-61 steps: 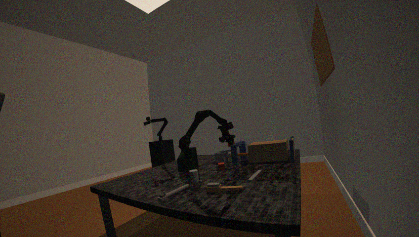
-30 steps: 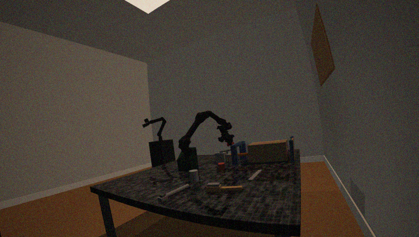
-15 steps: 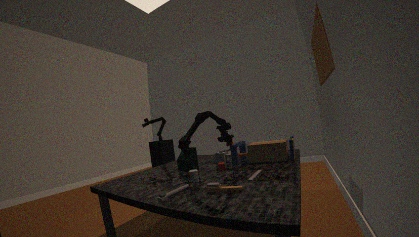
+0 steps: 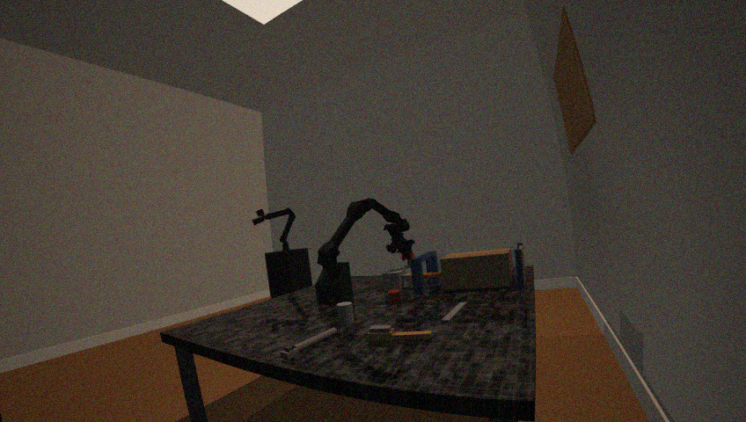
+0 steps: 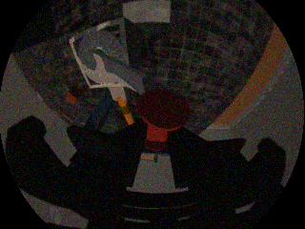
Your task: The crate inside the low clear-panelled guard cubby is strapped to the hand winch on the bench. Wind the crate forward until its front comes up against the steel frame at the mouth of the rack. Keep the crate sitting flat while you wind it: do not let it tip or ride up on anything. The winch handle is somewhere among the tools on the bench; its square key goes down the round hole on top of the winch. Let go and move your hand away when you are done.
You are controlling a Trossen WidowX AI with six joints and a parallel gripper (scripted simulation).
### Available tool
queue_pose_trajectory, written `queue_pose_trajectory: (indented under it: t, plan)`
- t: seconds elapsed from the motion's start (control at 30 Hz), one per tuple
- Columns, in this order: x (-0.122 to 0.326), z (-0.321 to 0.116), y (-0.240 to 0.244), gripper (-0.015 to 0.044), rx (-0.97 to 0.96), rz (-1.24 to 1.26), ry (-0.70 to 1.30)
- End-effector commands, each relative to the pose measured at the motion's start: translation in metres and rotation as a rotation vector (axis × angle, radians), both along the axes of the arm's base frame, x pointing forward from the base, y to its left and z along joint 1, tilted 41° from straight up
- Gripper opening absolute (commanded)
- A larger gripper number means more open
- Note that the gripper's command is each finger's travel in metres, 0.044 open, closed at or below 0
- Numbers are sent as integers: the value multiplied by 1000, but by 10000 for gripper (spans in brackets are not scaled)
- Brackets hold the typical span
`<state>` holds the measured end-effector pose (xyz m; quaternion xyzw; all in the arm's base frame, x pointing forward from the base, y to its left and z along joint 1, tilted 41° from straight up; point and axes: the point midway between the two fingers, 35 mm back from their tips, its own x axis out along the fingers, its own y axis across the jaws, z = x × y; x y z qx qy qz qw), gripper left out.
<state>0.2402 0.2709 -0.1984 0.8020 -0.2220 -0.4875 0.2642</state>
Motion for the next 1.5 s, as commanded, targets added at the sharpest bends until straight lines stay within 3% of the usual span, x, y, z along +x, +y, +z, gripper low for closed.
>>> queue_pose_trajectory:
  t: [0.0,1.47]
  plan:
    - [-25,-9,7,0,11,7,46]
    - [-81,-9,9,0,12,7,51]
